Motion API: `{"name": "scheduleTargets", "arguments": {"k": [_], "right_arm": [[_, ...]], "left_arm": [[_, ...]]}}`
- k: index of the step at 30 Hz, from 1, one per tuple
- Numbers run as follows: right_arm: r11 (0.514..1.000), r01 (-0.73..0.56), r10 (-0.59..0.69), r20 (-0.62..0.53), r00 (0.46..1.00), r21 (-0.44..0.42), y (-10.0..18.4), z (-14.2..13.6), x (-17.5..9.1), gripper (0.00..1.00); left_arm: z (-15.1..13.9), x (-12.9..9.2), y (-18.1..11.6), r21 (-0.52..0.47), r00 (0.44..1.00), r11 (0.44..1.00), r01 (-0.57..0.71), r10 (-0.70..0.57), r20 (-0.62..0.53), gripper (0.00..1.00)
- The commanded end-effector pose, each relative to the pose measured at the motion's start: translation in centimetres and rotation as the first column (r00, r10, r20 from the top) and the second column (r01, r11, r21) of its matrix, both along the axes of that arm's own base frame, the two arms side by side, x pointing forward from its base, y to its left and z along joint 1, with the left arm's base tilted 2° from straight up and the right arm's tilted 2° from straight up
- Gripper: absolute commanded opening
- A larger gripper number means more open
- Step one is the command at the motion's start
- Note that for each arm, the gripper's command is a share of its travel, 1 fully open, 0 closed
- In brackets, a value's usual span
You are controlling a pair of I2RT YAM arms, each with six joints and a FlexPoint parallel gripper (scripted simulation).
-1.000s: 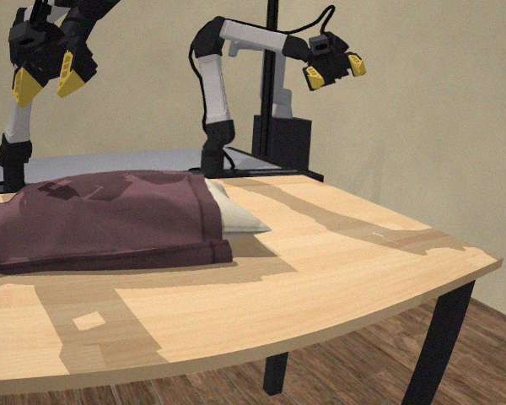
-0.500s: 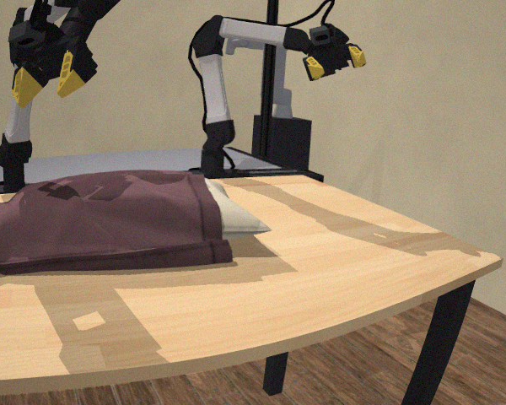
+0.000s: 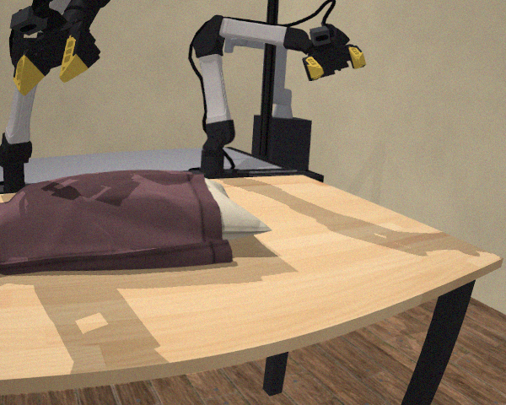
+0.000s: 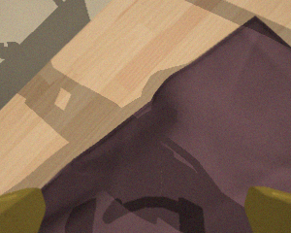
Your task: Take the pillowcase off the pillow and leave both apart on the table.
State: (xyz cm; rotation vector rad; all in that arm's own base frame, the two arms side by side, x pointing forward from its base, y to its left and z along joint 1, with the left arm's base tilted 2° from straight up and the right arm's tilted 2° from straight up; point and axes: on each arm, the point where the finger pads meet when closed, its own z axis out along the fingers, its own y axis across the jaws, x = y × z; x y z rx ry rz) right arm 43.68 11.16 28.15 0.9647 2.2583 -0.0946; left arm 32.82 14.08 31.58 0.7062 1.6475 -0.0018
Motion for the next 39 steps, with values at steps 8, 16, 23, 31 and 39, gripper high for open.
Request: {"name": "scheduleTargets", "arguments": {"k": [8,16,23,31,39], "right_arm": [[1.0,0.003,-0.003,0.015,1.0,0.005,-0.2,1.9,-0.1,1.0],[1.0,0.003,-0.003,0.032,0.999,0.013,-0.3,2.6,-0.4,1.0],[0.998,-0.047,0.044,0.068,0.997,0.039,-0.4,3.1,0.3,1.0],[0.991,-0.123,0.115,0.143,0.983,0.05,-0.8,4.5,1.1,1.0],[0.981,-0.19,0.18,0.189,0.965,0.038,-1.6,5.0,1.4,1.0]], "left_arm": [[0.7,0.2,-0.5,0.013,1.0,1.0,0.011,-0.011,-0.002,1.0],[0.7,0.2,-0.5,0.013,1.0,1.0,0.011,-0.011,-0.002,1.0],[0.6,0.8,-0.4,0.04,0.999,0.999,-0.034,0.034,0.006,1.0],[0.8,1.9,-1.1,0.04,0.996,0.995,-0.089,0.09,-0.014,1.0],[1.0,3.0,-2.3,0.031,0.991,0.991,-0.133,0.134,-0.025,1.0]]}}
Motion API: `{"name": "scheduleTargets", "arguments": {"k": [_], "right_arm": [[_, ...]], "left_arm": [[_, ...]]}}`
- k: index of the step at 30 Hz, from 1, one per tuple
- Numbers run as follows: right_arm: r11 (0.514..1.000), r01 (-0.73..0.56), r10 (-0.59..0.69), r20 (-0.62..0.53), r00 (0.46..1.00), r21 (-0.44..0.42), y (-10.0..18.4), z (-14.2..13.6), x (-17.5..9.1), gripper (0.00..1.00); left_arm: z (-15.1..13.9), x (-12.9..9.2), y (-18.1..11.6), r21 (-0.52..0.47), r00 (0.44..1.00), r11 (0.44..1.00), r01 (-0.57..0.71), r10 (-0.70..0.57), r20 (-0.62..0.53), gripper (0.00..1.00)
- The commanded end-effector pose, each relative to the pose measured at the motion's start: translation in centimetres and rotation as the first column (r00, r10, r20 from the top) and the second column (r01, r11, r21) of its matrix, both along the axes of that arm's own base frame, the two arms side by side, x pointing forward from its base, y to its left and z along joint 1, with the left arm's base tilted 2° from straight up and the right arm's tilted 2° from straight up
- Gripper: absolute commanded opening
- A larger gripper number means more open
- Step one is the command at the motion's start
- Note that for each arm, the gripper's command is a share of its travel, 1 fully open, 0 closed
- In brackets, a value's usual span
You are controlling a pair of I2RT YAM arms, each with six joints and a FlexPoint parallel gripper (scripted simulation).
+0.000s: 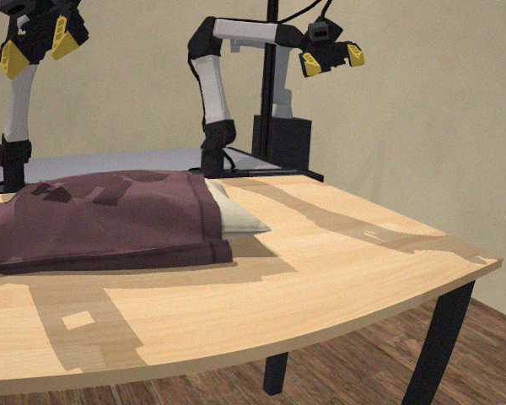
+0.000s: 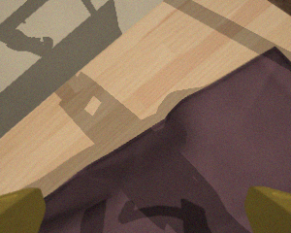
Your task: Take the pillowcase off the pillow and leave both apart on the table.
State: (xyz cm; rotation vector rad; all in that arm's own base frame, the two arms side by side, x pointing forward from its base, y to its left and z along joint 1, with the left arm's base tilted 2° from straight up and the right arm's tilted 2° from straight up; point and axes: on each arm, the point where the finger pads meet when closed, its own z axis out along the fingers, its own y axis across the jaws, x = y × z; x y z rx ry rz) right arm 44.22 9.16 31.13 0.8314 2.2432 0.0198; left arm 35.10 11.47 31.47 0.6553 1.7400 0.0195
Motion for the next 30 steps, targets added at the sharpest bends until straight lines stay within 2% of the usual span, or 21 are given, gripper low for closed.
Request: {"name": "scheduleTargets", "arguments": {"k": [1,7,10,11,13,19,20,24,30], "right_arm": [[0.997,-0.069,0.065,0.119,0.991,0.032,0.0,2.4,0.7,1.0],[0.992,-0.123,0.118,0.185,0.976,0.016,-0.7,3.8,0.9,1.0],[0.984,-0.179,0.176,0.252,0.952,-0.013,-1.3,4.9,1.1,1.0],[0.986,-0.168,0.165,0.201,0.966,0.001,-0.8,3.3,1.1,1.0],[0.988,-0.156,0.153,0.223,0.963,-0.004,-1.7,4.1,0.6,1.0],[0.966,-0.241,0.257,0.352,0.9,-0.088,-3.0,6.8,0.4,1.0],[0.969,-0.238,0.248,0.314,0.916,-0.07,-2.7,5.4,0.6,1.0],[0.97,-0.229,0.243,0.334,0.911,-0.08,-3.4,6.1,0.1,1.0],[0.937,-0.283,0.347,0.453,0.821,-0.204,-4.7,8.8,-0.8,1.0]], "left_arm": [[1.3,0.8,-0.1,0.035,0.997,0.998,-0.061,0.059,0.049,1.0],[1.8,1.5,-0.8,0.02,0.993,0.994,-0.107,0.106,0.05,1.0],[2.3,2.2,-1.4,-0.003,0.986,0.987,-0.159,0.159,0.052,1.0],[1.6,2.0,-1.2,0.004,0.989,0.99,-0.141,0.141,0.039,1.0],[2.1,2.1,-2.1,0.005,0.991,0.992,-0.124,0.124,0.052,1.0],[3.7,3.0,-3.3,-0.054,0.972,0.975,-0.217,0.221,0.079,1.0],[3.1,3.0,-3.2,-0.043,0.976,0.977,-0.207,0.209,0.064,1.0],[3.6,3.0,-3.9,-0.048,0.977,0.98,-0.194,0.197,0.079,1.0],[5.4,3.5,-5.2,-0.136,0.95,0.952,-0.276,0.292,0.114,1.0]]}}
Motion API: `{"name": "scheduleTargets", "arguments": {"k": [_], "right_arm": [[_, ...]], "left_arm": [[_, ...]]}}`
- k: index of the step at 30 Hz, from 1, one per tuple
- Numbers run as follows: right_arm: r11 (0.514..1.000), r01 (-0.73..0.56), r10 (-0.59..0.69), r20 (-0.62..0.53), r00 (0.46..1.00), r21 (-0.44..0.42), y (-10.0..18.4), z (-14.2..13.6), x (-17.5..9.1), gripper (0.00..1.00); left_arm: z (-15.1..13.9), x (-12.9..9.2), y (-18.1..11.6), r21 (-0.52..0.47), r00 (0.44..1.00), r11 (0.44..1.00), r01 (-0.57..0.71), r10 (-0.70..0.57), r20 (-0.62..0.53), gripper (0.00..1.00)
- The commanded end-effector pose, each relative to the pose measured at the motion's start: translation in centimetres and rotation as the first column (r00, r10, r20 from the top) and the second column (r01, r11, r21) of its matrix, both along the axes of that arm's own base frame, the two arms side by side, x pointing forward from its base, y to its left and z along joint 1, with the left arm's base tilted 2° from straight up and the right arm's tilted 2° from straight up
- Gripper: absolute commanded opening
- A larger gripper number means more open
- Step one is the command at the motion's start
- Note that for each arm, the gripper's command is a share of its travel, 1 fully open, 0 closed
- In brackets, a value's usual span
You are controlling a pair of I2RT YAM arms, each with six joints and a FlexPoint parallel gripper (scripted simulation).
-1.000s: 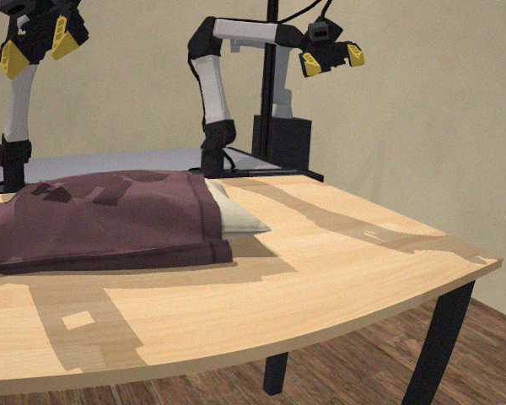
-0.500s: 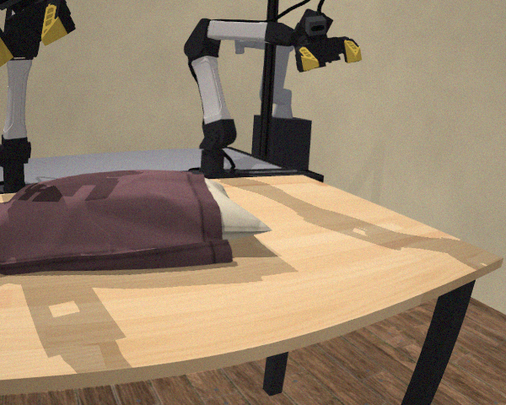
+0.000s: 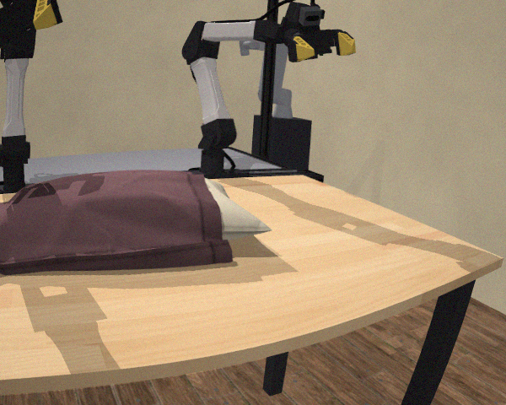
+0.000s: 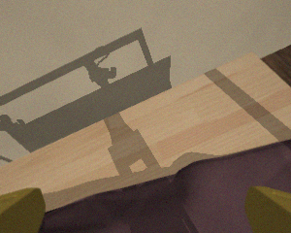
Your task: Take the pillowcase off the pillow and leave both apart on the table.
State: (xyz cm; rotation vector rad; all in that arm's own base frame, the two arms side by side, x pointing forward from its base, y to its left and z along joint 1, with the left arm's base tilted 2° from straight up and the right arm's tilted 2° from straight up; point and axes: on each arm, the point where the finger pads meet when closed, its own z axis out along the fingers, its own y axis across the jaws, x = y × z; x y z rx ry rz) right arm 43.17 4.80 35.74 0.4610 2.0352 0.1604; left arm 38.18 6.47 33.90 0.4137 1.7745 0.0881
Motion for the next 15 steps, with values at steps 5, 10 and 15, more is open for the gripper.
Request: {"name": "scheduleTargets", "arguments": {"k": [5,10,15], "right_arm": [[0.993,-0.087,0.105,0.24,0.965,-0.084,-1.5,4.0,-0.8,1.0],[0.982,-0.105,0.151,0.316,0.937,-0.158,-2.2,5.2,-1.7,1.0],[0.955,-0.113,0.222,0.409,0.885,-0.273,-2.9,6.4,-3.1,1.0]], "left_arm": [[3.5,0.6,-1.9,-0.059,0.986,0.994,-0.092,0.099,0.135,1.0],[4.9,0.4,-2.6,-0.123,0.973,0.984,-0.131,0.151,0.173,1.0],[6.4,0.1,-3.5,-0.226,0.95,0.958,-0.176,0.225,0.216,1.0]]}}
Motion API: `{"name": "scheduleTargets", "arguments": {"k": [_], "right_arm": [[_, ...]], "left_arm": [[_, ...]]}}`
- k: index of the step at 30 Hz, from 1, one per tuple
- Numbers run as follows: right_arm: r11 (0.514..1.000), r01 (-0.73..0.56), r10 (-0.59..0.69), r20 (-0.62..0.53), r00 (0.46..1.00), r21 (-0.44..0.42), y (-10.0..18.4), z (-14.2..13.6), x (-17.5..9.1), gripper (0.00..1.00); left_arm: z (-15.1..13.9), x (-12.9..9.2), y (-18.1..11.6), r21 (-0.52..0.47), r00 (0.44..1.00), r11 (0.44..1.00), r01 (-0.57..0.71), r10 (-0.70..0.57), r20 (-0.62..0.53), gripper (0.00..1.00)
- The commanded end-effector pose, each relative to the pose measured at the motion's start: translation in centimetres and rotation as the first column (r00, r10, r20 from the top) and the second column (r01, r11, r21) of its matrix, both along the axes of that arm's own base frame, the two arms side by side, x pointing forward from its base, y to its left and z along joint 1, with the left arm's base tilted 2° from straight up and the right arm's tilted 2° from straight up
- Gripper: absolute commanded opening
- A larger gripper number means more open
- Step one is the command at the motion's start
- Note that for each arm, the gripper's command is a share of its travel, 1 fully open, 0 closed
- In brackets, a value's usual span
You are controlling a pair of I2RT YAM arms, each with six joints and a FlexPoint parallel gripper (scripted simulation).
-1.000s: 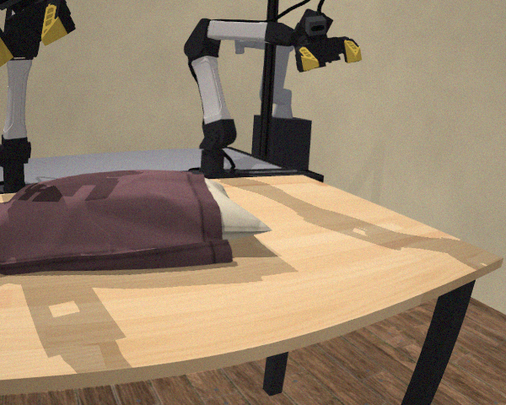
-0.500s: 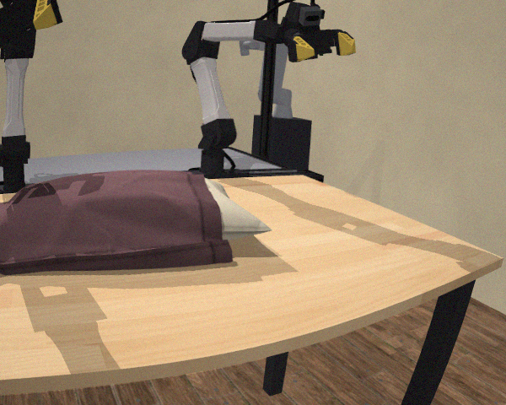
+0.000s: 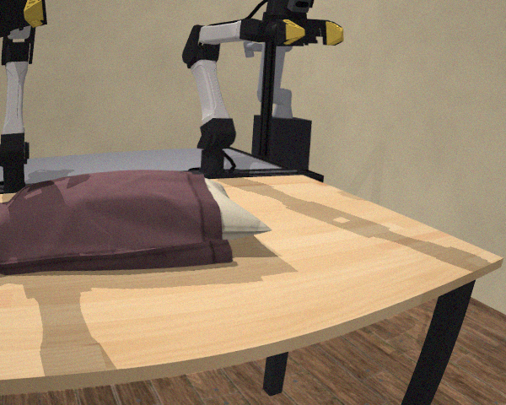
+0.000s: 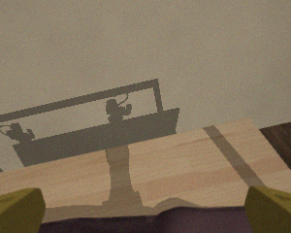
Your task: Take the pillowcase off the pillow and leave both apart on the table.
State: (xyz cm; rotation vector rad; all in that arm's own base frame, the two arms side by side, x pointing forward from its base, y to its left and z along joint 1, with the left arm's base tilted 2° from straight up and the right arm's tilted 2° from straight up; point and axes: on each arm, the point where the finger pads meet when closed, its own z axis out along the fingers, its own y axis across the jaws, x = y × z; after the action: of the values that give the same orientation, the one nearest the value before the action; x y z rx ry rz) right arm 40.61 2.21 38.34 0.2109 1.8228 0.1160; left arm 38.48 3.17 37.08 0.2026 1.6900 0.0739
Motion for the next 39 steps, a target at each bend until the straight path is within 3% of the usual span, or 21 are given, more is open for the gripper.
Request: {"name": "scheduleTargets", "arguments": {"k": [1,9,15,17,25,26,39], "right_arm": [[0.991,-0.061,0.089,0.239,0.967,-0.122,-0.5,4.1,-1.0,1.0],[0.971,-0.043,0.118,0.313,0.942,-0.237,-1.8,3.3,-3.2,1.0],[0.977,-0.037,0.098,0.289,0.952,-0.209,-2.2,2.4,-2.8,1.0],[0.983,-0.028,0.09,0.341,0.936,-0.182,-2.1,4.9,-3.7,1.0],[0.979,-0.014,0.085,0.346,0.934,-0.201,-2.2,5.2,-3.2,1.0],[0.977,-0.006,0.081,0.348,0.934,-0.211,-2.4,5.3,-3.2,1.0],[0.976,0.011,0.067,0.349,0.935,-0.217,-2.7,5.4,-3.2,1.0]], "left_arm": [[3.7,-0.3,-0.4,-0.107,0.982,0.989,-0.099,0.114,0.148,1.0],[4.6,-0.8,-2.6,-0.214,0.972,0.972,-0.098,0.139,0.188,1.0],[5.9,-0.8,-3.1,-0.177,0.971,0.981,-0.075,0.112,0.21,1.0],[6.6,-1.3,-2.9,-0.161,0.969,0.985,-0.062,0.098,0.227,1.0],[6.3,-1.1,-3.9,-0.161,0.974,0.987,-0.026,0.061,0.218,1.0],[6.4,-1.2,-3.9,-0.17,0.974,0.985,-0.025,0.062,0.219,0.45],[5.3,-1.4,-3.8,-0.19,0.983,0.981,-0.034,0.067,0.169,0.45]]}}
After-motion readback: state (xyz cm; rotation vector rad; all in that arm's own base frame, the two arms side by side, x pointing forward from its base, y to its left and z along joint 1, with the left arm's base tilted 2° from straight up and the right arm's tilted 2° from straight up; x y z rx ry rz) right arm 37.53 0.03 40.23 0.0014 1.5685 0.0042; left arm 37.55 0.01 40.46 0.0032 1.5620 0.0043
